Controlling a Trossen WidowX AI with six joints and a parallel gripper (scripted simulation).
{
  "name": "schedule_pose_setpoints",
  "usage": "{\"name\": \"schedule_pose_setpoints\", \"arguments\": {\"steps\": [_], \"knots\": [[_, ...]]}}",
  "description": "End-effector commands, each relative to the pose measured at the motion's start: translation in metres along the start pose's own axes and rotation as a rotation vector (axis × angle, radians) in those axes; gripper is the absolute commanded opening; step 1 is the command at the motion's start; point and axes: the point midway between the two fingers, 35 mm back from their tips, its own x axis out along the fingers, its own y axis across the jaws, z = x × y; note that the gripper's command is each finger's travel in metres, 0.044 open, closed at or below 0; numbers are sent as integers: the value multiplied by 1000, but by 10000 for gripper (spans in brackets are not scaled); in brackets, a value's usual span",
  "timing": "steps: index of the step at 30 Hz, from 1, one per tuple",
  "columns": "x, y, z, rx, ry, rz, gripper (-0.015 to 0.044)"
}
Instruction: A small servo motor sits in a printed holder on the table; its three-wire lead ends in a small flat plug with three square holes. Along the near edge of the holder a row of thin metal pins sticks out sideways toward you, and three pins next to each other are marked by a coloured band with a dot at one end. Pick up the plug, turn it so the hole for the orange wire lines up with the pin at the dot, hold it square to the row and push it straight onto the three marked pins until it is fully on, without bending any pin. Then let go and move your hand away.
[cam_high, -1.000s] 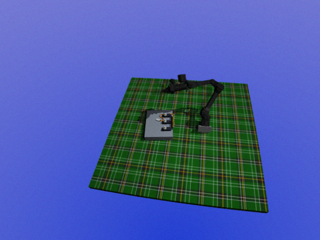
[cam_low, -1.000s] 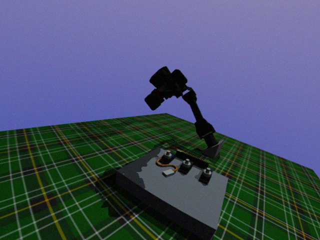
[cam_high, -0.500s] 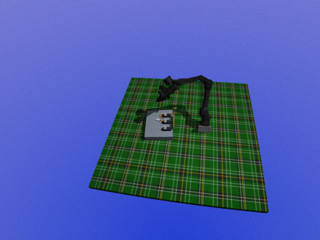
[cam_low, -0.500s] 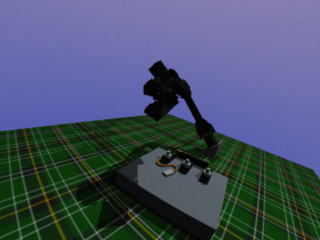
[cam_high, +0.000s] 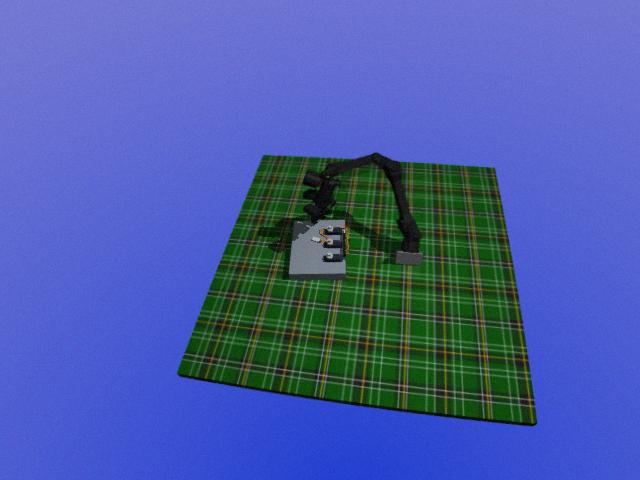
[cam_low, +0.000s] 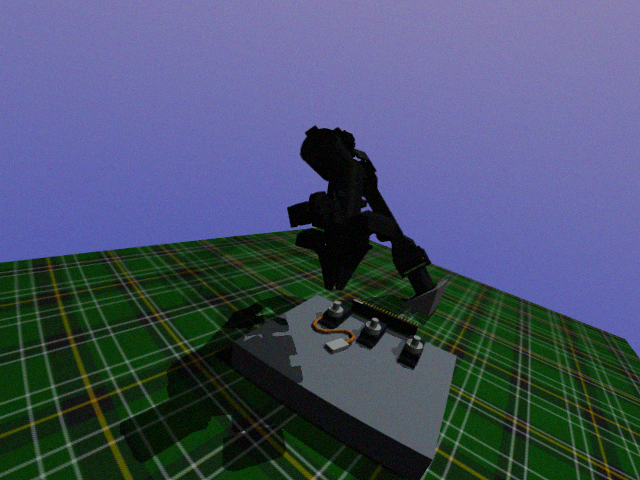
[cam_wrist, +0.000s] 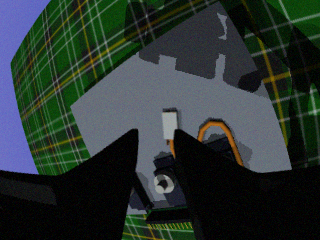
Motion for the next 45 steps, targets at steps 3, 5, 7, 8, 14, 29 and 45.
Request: {"name": "schedule_pose_setpoints", "arguments": {"steps": [3,5,7,8,14,29,45], "knots": [[22,5,-10,-43,105,-165,115],[28,6,-14,-63,136,-220,115],[34,7,-18,-85,163,-275,115],[37,7,-19,-97,176,-303,115],[52,10,-28,-167,232,-449,115],[74,-1,-33,-170,233,-454,115],[87,-8,-36,-170,232,-454,89]]}}
